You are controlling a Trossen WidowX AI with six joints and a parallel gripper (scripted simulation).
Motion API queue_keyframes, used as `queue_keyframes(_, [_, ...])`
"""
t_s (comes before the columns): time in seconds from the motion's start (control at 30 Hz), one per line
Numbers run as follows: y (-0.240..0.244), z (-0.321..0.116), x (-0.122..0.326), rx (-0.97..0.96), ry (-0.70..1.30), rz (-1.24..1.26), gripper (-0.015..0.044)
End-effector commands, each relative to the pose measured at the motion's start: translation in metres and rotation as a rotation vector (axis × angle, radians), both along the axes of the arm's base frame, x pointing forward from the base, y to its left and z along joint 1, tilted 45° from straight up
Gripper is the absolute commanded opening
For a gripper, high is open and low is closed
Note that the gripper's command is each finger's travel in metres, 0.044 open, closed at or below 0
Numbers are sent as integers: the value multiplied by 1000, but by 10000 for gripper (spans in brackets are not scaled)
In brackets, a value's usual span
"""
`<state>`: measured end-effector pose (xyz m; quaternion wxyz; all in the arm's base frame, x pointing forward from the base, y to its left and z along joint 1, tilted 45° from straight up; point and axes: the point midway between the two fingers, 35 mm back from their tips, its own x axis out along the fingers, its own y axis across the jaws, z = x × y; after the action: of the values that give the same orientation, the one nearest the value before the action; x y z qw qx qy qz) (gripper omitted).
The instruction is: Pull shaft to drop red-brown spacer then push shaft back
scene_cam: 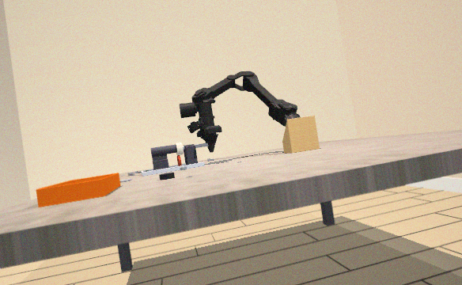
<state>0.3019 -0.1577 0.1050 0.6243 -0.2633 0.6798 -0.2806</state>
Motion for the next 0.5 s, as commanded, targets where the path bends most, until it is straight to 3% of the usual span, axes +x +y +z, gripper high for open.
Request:
queue_keyframes(0.0, [0, 0, 2, 1, -3, 1, 0])
queue_keyframes(0.47, [0, 0, 7, 1, -3, 1, 0])
